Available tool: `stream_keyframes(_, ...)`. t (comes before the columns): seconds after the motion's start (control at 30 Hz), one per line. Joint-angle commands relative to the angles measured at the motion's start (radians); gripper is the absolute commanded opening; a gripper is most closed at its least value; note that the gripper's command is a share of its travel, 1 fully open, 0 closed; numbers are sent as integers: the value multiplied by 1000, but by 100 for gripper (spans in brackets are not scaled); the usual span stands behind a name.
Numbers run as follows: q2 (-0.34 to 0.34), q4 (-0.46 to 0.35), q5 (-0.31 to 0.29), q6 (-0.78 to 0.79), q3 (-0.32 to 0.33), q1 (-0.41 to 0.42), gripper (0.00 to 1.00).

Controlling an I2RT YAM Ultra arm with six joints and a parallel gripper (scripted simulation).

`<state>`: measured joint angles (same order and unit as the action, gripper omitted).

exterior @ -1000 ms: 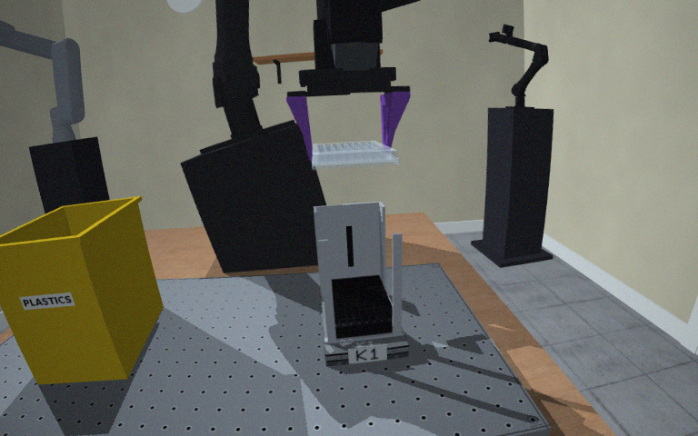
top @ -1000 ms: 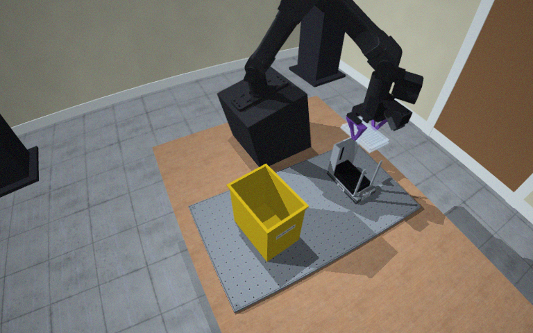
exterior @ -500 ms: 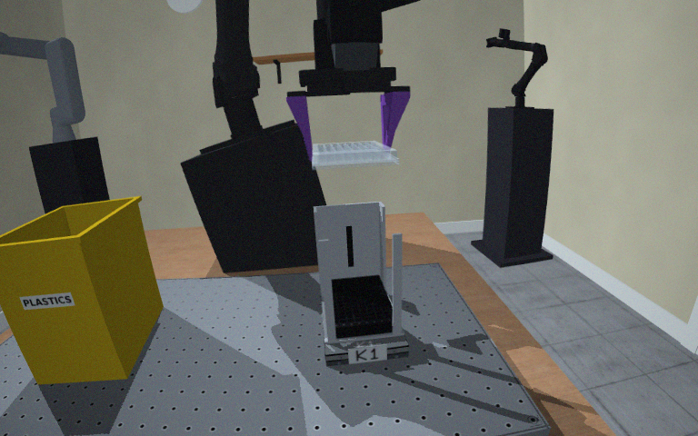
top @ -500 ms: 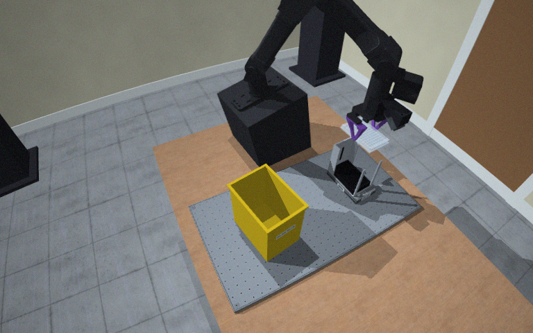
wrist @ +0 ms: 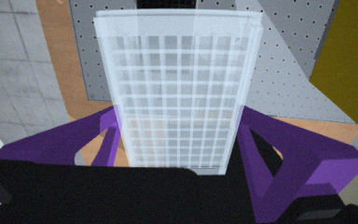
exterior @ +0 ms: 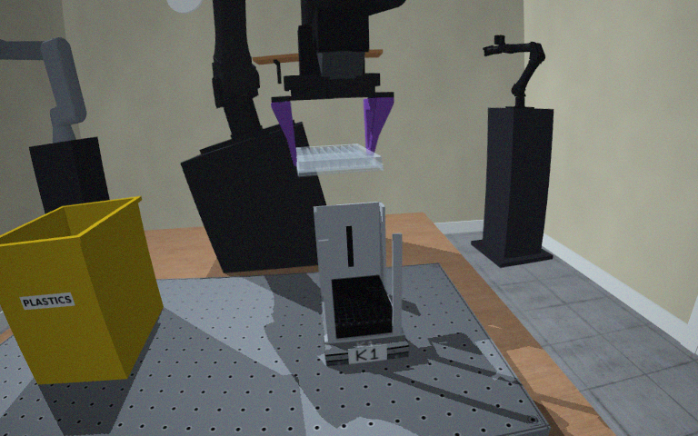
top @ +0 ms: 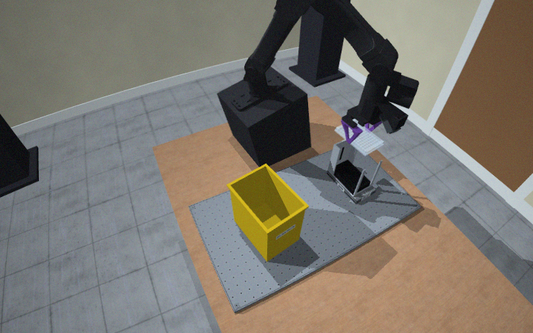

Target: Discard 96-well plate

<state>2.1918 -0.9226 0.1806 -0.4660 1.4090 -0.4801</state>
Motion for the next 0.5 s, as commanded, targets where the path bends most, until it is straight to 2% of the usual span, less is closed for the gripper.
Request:
stream_keyframes(0.0,-46,14,6,65,-10,18,0)
stream_keyframes(0.47,-116,39,14,164,-86,115,0)
